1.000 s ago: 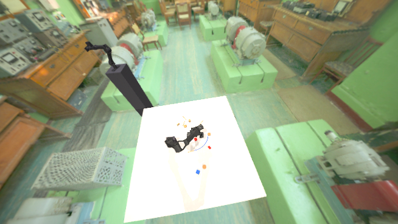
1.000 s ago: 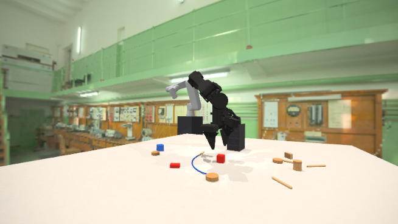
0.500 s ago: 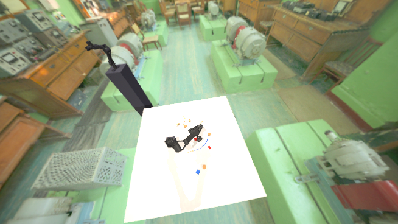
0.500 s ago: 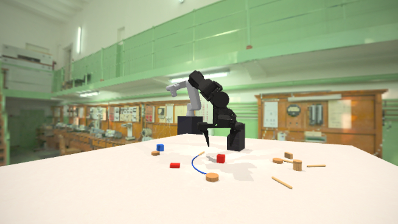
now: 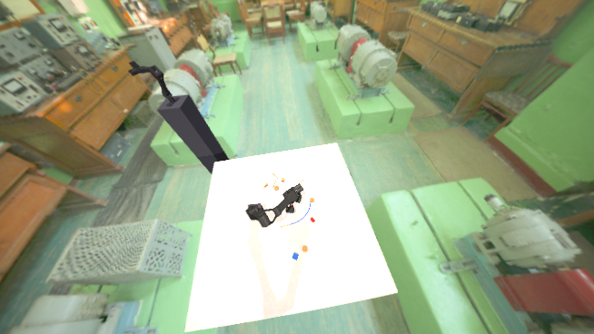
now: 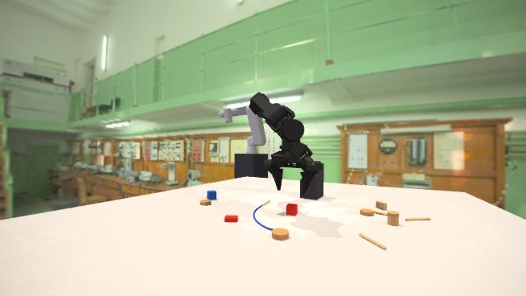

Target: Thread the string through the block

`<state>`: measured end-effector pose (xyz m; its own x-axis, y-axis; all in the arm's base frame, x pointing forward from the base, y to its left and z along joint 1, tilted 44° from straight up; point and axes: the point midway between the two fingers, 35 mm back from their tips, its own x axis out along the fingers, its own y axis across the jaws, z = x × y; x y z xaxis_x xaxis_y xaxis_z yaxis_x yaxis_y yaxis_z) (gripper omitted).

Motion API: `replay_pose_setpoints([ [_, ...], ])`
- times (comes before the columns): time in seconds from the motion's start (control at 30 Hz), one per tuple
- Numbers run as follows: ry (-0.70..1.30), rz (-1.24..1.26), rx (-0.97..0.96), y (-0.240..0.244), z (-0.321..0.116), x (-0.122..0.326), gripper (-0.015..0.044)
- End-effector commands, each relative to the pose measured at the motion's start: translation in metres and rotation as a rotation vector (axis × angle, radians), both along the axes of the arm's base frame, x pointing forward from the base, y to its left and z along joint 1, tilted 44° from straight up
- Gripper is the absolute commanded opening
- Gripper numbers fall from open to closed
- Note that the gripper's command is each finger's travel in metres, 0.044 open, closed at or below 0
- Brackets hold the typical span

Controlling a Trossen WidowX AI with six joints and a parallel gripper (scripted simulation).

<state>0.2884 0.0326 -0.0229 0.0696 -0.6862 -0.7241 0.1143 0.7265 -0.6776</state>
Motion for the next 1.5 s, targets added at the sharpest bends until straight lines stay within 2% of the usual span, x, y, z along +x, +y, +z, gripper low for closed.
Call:
replay_pose_setpoints([
  [0.0,-0.561,-0.600,0.056,0.0038,0.0036,-0.0035,0.0440],
  [0.23,-0.809,-0.861,0.080,0.0050,0.0046,-0.0044,0.0440],
  [0.83,-0.816,-0.869,0.080,0.0051,0.0046,-0.0044,0.0440],
  [1.1,-0.816,-0.869,0.080,0.0051,0.0046,-0.0044,0.0238],
  [1.47,-0.816,-0.869,0.080,0.0045,0.0040,-0.0043,0.0238],
])
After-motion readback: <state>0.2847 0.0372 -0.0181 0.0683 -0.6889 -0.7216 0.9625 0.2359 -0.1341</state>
